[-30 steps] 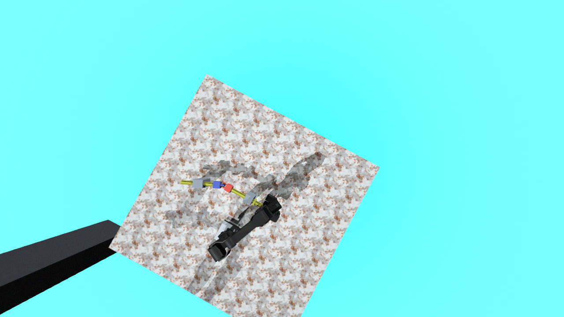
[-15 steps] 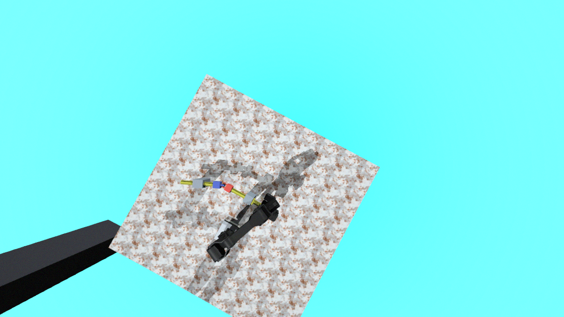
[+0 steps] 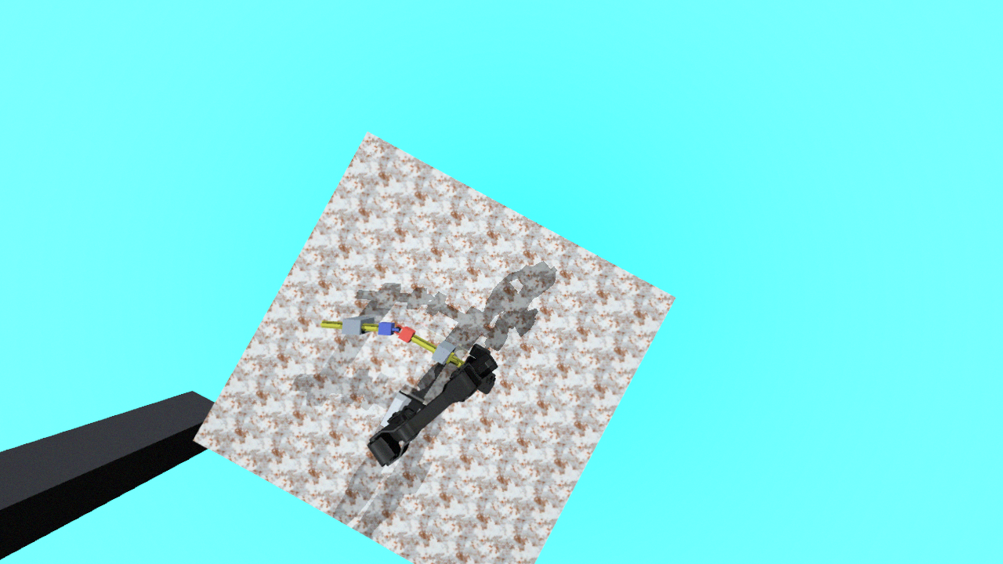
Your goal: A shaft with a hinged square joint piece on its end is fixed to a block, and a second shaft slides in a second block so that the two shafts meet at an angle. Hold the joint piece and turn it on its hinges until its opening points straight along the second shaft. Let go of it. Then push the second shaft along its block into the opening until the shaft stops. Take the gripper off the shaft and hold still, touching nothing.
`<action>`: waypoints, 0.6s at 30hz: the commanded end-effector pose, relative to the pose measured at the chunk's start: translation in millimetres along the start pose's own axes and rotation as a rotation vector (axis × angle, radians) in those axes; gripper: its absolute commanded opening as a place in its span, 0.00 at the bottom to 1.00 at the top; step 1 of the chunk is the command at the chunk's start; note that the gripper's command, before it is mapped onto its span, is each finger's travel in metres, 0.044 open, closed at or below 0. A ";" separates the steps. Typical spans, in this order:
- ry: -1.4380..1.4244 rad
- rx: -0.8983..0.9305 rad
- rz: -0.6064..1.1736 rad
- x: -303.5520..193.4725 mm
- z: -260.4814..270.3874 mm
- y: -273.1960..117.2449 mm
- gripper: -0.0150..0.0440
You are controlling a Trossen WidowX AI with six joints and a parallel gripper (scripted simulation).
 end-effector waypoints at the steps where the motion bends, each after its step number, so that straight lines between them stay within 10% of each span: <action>1: 0.000 -0.001 0.000 0.0 0.0 0.1 0.50; 12: 0.000 -0.001 0.000 0.0 0.0 0.1 0.99; 18: 0.000 -0.001 0.000 0.0 0.0 0.1 1.00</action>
Point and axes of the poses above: the point midway between the two fingers, 35 mm back from their tips, its own y axis out along the fingers, its own z axis across the jaws, x = y × z, the point moved 5 cm from there along -y, back along the fingers, and after that the axes turned 10 degrees about y, right-handed, at the moved point
